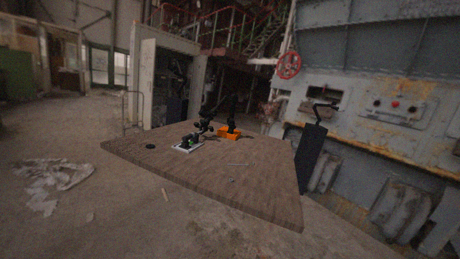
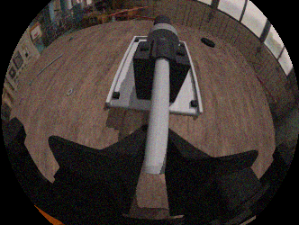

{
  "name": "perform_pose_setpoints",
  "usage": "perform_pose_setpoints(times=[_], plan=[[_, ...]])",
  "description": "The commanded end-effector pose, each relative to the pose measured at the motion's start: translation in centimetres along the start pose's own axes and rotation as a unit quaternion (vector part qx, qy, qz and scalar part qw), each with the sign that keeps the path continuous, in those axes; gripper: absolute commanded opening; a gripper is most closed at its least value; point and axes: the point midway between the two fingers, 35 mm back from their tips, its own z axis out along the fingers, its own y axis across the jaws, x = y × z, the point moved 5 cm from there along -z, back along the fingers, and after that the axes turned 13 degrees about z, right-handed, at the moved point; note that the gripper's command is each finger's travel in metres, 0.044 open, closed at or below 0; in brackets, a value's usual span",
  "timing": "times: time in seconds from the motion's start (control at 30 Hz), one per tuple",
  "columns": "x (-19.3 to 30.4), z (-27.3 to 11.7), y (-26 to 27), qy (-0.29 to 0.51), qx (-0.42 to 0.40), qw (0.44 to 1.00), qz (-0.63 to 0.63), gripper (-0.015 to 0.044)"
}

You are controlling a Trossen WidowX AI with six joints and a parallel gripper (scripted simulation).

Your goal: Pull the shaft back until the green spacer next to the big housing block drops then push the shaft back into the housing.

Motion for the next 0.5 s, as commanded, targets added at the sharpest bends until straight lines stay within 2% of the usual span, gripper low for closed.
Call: perform_pose_setpoints(times=[0.0, 0.47], plan=[[-0.35, 0.11, -0.02, -0.003, -0.001, 1.0, -0.001, 0.0], [-0.66, 0.42, 0.05, -0.003, -0.001, 1.0, -0.001, 0.0]])
